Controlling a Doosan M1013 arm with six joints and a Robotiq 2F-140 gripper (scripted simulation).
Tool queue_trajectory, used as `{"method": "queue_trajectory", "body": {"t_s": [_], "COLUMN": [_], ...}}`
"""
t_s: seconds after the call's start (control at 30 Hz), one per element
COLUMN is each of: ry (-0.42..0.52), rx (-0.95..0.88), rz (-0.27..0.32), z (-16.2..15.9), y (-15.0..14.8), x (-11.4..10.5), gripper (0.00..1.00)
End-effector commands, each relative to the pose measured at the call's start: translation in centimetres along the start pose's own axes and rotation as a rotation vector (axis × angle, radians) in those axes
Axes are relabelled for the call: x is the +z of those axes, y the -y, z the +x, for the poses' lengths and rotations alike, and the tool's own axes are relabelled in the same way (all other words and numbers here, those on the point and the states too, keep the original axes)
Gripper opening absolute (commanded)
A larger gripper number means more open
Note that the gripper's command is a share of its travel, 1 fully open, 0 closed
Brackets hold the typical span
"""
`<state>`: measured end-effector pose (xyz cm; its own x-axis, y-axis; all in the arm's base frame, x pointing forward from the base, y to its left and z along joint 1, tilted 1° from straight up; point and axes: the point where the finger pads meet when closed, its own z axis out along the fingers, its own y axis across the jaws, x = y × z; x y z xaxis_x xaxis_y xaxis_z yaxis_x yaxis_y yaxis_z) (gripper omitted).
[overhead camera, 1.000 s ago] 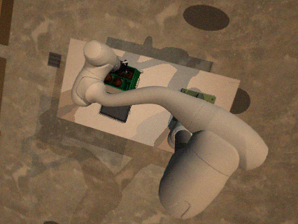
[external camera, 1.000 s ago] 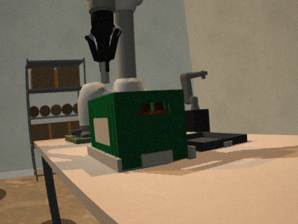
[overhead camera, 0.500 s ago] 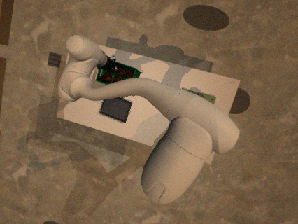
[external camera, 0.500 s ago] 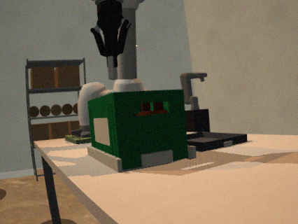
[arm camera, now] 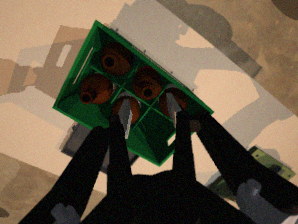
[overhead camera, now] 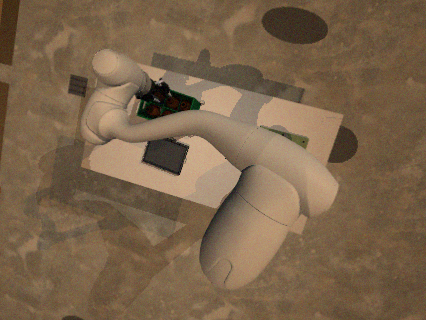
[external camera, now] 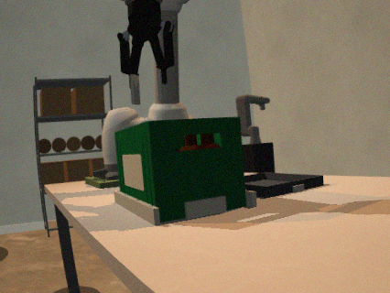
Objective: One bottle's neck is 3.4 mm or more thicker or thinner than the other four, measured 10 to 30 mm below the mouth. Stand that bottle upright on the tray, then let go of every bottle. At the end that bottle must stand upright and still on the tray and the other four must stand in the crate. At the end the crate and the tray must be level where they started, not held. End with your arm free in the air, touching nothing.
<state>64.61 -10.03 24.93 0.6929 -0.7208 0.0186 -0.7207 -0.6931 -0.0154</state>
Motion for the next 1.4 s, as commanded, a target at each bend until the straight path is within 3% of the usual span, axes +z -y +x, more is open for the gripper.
{"method": "queue_trajectory", "body": {"t_s": [0.0, 1.37], "ry": [0.0, 0.0], "rx": [0.0, 0.0], "rz": [0.0, 0.0], "z": [0.0, 0.0], "y": [0.0, 0.0], "x": [-0.01, 0.71], "gripper": [0.38, 0.38]}}
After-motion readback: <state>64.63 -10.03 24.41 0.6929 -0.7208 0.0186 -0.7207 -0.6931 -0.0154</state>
